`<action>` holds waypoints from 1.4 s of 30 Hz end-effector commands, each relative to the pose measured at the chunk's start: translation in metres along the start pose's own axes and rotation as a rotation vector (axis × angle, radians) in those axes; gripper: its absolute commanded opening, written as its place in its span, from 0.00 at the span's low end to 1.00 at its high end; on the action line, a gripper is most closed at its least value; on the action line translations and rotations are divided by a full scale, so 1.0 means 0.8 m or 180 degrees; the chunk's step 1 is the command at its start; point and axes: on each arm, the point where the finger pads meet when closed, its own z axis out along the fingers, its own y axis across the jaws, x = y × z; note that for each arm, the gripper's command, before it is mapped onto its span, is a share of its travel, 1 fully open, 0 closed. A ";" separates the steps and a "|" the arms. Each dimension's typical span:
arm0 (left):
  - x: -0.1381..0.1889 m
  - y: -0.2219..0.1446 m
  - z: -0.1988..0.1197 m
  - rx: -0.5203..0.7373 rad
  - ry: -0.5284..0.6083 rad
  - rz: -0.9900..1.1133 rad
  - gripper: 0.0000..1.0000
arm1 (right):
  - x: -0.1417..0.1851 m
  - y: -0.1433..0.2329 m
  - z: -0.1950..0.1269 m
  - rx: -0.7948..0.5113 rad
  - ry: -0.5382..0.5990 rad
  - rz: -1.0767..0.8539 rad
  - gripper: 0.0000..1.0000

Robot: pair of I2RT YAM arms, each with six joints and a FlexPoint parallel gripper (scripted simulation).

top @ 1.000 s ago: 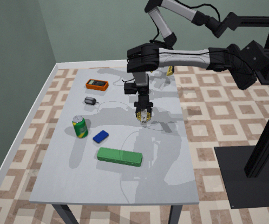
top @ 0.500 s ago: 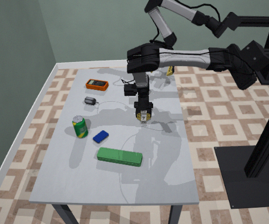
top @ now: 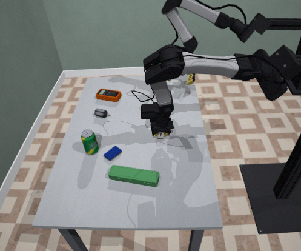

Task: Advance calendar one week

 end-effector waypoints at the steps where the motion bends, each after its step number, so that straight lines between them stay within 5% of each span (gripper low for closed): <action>1: -0.023 0.028 -0.009 -0.0313 -0.0859 -0.0264 0.21 | -0.013 -0.008 -0.003 0.0040 -0.0064 -0.0082 1.00; 4: -0.022 0.022 -0.007 -0.0296 -0.0962 -0.0303 0.21 | -0.013 -0.008 -0.003 0.0040 -0.0064 -0.0082 1.00; 19: -0.006 0.014 -0.012 -0.0519 -0.2759 -0.0992 0.21 | -0.013 -0.008 -0.003 0.0040 -0.0064 -0.0082 1.00; 42: 0.011 -0.005 0.020 -0.0463 -0.2946 -0.1139 0.21 | -0.013 -0.008 -0.003 0.0040 -0.0064 -0.0082 1.00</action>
